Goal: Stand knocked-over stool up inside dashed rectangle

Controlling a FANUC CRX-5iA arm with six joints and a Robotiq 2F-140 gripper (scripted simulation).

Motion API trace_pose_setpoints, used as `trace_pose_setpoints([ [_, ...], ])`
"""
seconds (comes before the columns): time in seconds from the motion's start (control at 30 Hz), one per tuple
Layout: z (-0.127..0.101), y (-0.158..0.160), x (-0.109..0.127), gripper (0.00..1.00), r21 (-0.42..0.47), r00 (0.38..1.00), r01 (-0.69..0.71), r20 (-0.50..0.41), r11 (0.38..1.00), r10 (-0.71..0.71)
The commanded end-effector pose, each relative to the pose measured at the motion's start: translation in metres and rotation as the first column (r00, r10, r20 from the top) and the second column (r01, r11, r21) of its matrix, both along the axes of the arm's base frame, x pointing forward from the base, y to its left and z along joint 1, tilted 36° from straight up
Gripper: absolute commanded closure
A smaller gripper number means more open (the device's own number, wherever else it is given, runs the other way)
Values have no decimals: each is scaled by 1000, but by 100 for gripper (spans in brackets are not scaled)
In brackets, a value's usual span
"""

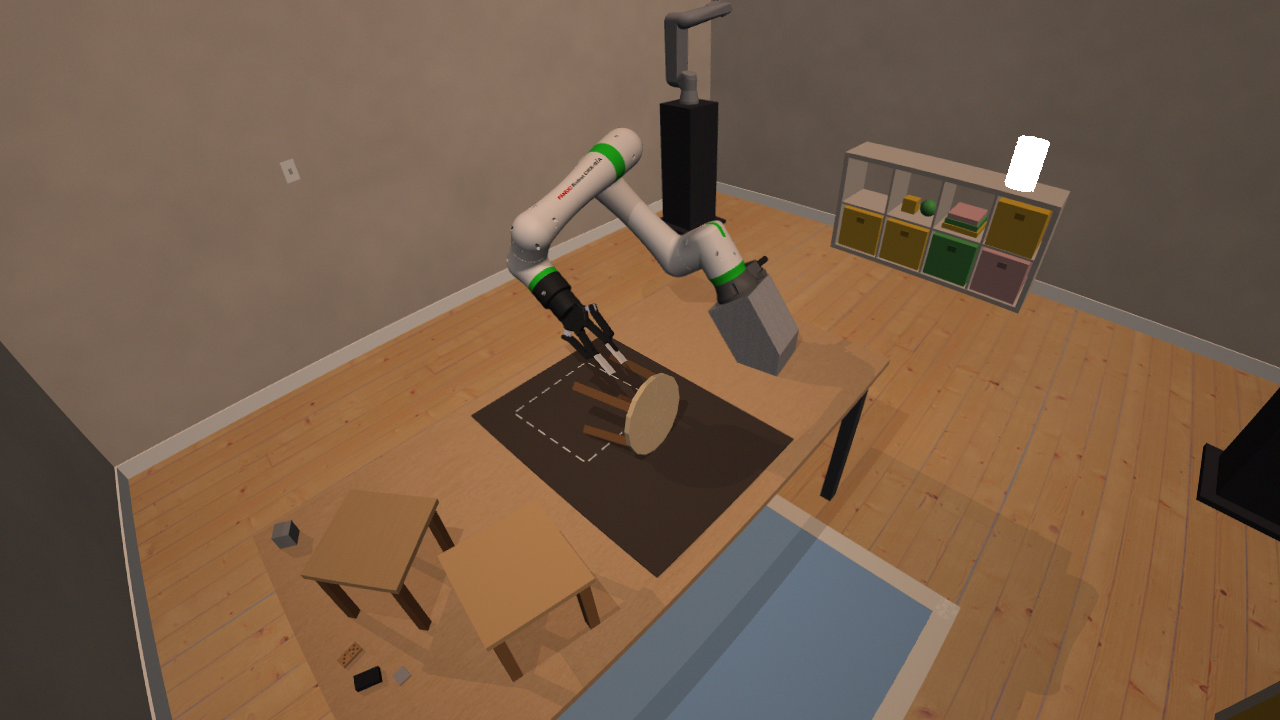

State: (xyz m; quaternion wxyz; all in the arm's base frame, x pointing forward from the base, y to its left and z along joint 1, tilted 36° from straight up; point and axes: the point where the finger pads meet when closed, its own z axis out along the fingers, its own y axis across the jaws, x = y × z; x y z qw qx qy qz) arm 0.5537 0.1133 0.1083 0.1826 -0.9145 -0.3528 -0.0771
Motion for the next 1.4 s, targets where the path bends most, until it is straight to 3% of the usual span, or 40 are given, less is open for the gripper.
trace_pose_setpoints([
  [0.0, -20, 35, -20, 67, -220, 987, 158, 67, 963, -146],
  [0.3, -41, 71, -43, 67, -408, 954, 299, 151, 863, -259],
  [0.37, -41, 71, -43, 67, -408, 954, 299, 151, 863, -259],
  [0.4, -42, 73, -44, 67, -461, 939, 343, 185, 819, -290],
  [0.67, -43, 74, -45, 67, -585, 884, 467, 296, 663, -362],
  [0.8, -43, 74, -45, 67, -655, 847, 528, 360, 541, -391],
  [1.37, -45, 73, -45, 67, -661, 847, 527, 355, 534, -396],
])
